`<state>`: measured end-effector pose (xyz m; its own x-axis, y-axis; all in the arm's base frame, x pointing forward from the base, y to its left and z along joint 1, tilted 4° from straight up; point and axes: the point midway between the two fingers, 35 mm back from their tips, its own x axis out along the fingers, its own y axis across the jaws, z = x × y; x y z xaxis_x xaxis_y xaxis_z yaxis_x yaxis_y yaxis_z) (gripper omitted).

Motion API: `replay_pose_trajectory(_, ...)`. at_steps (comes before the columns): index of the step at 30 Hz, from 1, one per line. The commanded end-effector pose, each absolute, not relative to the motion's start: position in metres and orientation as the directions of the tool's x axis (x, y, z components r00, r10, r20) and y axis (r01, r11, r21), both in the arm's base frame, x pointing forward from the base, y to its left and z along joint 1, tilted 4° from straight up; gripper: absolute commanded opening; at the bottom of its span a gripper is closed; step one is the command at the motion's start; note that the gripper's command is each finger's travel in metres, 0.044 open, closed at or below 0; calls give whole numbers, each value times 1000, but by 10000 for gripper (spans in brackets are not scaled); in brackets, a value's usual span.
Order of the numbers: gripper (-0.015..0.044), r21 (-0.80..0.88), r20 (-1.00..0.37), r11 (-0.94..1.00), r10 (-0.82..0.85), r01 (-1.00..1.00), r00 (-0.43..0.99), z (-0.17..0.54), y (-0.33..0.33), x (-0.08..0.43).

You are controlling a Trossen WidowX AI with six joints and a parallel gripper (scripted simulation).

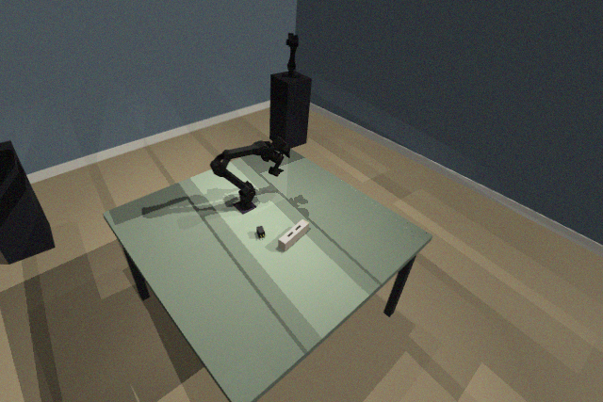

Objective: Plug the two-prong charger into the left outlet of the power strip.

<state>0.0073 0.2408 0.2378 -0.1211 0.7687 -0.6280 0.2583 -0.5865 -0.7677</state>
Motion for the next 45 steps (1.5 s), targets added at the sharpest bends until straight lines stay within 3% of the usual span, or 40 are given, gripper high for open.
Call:
replay_pose_trajectory(1,426,-767,-629,-589,768,255,-119,238,241,8)
replay_pose_trajectory(23,440,-664,-735,-694,674,-280,74,214,235,79)
replay_pose_trajectory(45,440,-475,-827,-458,524,-752,203,190,204,145)
